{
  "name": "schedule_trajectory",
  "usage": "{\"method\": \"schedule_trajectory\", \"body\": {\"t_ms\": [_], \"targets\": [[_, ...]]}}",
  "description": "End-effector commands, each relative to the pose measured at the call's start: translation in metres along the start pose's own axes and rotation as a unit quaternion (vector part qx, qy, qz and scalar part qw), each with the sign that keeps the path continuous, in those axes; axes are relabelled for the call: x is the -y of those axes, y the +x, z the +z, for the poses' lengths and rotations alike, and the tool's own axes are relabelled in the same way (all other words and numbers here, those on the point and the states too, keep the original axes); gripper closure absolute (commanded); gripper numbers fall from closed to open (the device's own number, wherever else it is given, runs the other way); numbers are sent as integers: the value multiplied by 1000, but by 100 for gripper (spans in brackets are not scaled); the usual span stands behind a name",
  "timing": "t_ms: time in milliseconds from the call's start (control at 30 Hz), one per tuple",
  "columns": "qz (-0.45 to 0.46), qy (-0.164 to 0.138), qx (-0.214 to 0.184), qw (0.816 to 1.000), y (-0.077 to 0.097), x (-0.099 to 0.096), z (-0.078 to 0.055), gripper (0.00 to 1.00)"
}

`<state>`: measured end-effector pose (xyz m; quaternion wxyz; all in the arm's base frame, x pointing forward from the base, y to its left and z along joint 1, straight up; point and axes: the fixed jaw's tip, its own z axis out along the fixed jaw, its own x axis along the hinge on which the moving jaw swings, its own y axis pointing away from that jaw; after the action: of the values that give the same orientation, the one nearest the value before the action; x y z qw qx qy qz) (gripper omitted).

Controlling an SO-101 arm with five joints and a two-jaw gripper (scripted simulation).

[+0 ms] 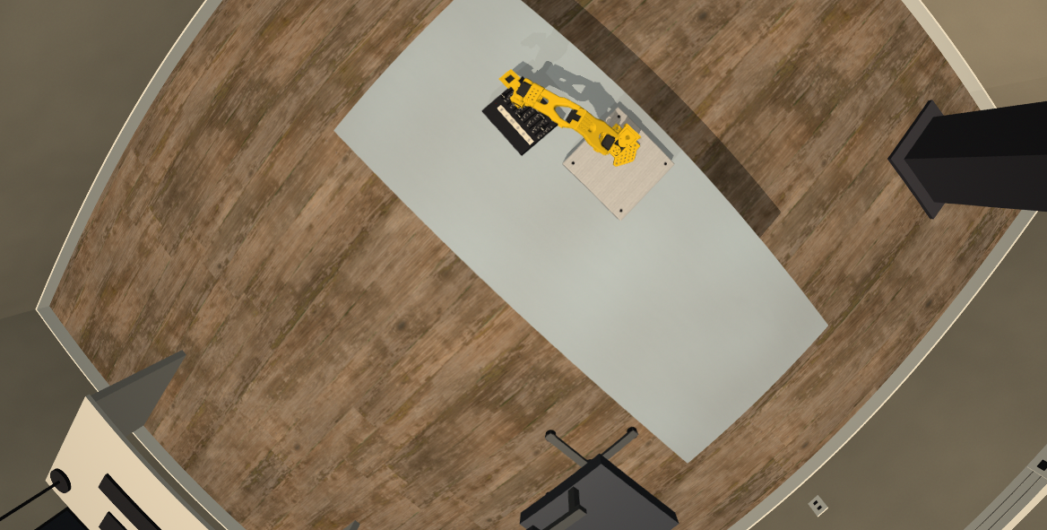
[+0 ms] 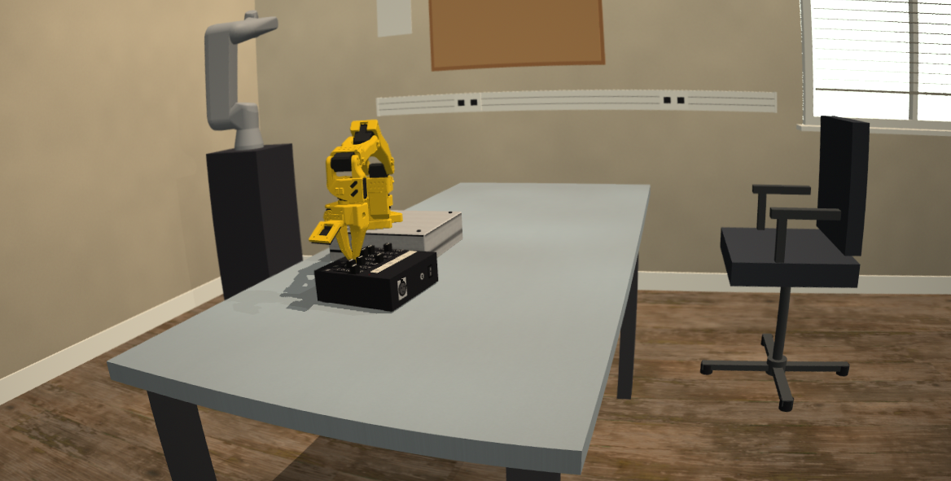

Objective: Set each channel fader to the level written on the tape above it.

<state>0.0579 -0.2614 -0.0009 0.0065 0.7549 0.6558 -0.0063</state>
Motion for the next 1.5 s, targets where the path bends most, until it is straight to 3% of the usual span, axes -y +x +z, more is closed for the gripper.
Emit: {"method": "schedule_trajectory", "body": {"t_ms": [0, 1467], "targets": [[-11, 1, -10, 1000, 5, -8, 4, 100], [-11, 1, -10, 1000, 6, -16, 4, 100]]}}
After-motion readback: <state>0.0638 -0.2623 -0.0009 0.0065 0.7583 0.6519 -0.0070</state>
